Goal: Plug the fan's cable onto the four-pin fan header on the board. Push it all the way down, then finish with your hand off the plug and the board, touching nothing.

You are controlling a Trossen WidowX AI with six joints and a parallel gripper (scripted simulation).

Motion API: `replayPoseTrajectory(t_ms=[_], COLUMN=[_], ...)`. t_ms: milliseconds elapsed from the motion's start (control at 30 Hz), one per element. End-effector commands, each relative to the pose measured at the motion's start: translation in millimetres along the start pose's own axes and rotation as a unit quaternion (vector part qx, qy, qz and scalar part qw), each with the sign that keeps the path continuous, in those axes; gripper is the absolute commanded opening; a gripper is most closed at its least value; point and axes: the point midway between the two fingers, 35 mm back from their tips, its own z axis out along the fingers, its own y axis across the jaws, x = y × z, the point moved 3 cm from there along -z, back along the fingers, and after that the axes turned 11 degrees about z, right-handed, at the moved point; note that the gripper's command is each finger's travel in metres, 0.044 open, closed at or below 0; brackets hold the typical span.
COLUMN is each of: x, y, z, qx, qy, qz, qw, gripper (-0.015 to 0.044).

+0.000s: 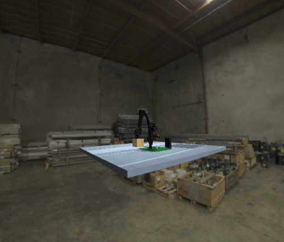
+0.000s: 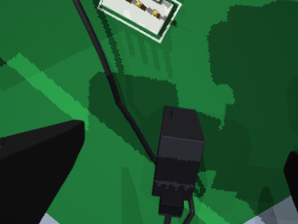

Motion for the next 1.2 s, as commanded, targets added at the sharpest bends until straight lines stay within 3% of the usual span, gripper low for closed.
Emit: replayPoseTrajectory(t_ms=[0,633,1167], x=[2.6,3.6,2.7], y=[1.2,1.9,1.8], z=[11.5,25.1,22.6], qx=[-0.002,-0.002,-0.003], qy=[0.006,0.006,0.004], qz=[0.002,0.002,0.0], qw=[1.0,1.0,1.0], gripper=[0.044,0.044,0.002])
